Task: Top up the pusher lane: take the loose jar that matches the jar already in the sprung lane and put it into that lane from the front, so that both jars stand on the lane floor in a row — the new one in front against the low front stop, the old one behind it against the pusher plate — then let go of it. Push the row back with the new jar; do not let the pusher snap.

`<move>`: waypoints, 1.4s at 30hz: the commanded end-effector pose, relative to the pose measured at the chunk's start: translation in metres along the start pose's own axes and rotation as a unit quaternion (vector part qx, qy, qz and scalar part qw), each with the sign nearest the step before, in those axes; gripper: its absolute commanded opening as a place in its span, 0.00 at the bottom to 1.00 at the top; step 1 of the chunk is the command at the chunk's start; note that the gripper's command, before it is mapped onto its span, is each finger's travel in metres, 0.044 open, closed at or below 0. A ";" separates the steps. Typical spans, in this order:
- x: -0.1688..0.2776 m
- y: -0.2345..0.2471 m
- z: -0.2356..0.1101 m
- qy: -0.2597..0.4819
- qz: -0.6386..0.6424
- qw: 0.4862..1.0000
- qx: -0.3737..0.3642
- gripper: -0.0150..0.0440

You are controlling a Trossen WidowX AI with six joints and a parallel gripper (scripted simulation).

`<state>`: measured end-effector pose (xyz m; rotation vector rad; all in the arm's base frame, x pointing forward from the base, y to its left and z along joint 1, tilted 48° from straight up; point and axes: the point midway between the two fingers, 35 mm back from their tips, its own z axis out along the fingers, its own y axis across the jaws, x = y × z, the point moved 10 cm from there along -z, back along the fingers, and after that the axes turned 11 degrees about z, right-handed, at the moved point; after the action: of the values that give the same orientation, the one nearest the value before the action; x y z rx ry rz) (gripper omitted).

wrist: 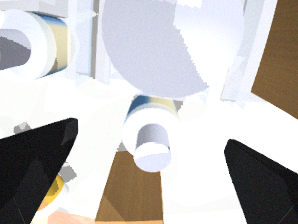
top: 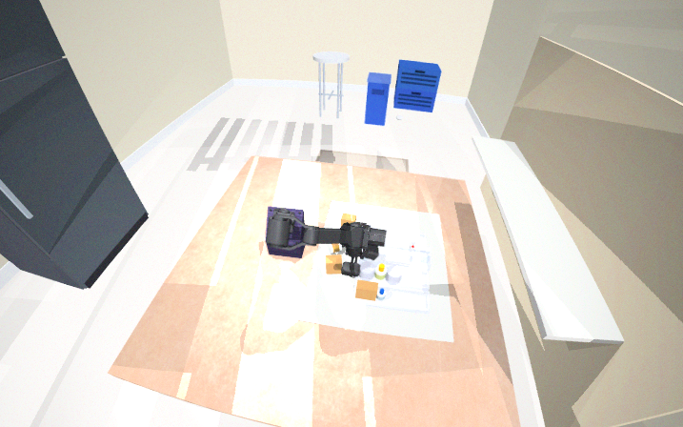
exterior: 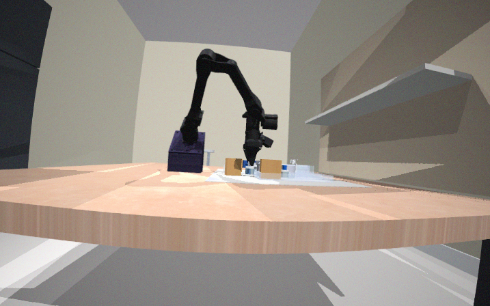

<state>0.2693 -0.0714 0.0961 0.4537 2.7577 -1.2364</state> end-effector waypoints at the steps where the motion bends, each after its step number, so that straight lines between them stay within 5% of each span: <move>1: 0.002 0.001 0.007 0.003 -0.005 1.000 0.001 1.00; 9: 0.002 0.000 0.018 0.003 -0.005 1.000 0.002 1.00; 19: 0.002 0.000 0.018 0.003 -0.005 1.000 0.002 0.56; 26: 0.002 0.000 0.018 0.003 -0.005 1.000 0.002 0.48; 31: 0.008 0.000 0.018 0.011 0.010 1.000 0.007 0.25; 42: 0.000 0.005 -0.031 0.009 0.020 1.000 -0.003 0.25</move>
<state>0.2678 -0.0563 0.1023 0.5237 2.7557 -1.2314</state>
